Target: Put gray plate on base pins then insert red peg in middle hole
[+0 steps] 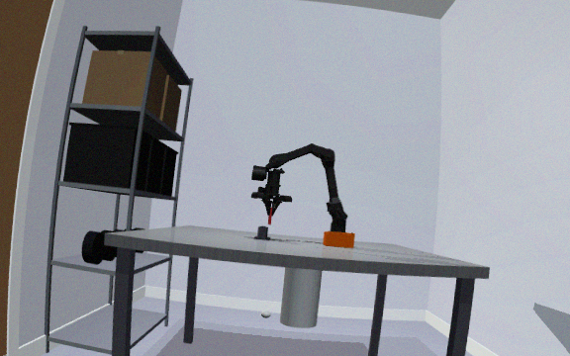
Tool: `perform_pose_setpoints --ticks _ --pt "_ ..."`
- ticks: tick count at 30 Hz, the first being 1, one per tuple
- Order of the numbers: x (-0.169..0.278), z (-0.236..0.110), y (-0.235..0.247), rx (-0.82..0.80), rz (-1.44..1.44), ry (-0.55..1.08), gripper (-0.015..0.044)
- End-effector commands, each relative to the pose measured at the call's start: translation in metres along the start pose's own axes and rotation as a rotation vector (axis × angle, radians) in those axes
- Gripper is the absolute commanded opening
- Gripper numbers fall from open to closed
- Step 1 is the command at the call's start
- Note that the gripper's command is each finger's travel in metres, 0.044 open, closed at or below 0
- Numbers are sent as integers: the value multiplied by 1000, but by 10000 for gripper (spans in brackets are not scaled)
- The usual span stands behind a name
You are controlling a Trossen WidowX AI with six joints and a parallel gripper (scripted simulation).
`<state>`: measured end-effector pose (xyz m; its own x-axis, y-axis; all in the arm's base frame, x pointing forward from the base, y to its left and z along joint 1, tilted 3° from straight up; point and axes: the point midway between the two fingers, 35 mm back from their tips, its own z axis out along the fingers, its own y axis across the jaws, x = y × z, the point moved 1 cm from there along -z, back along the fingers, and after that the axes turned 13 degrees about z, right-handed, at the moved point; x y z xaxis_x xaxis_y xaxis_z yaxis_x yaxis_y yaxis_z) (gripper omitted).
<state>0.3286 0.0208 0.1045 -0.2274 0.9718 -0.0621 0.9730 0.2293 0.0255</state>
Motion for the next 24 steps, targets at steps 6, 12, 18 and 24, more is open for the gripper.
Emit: perform_pose_setpoints --ticks 6,12,18,24 --pt "-27 -2 6 -5 -11 -8 0" --pt "-46 -1 7 -3 -15 -9 0" --pt "-65 -1 7 1 -19 -9 0" --pt "-85 0 7 1 -20 -9 0"
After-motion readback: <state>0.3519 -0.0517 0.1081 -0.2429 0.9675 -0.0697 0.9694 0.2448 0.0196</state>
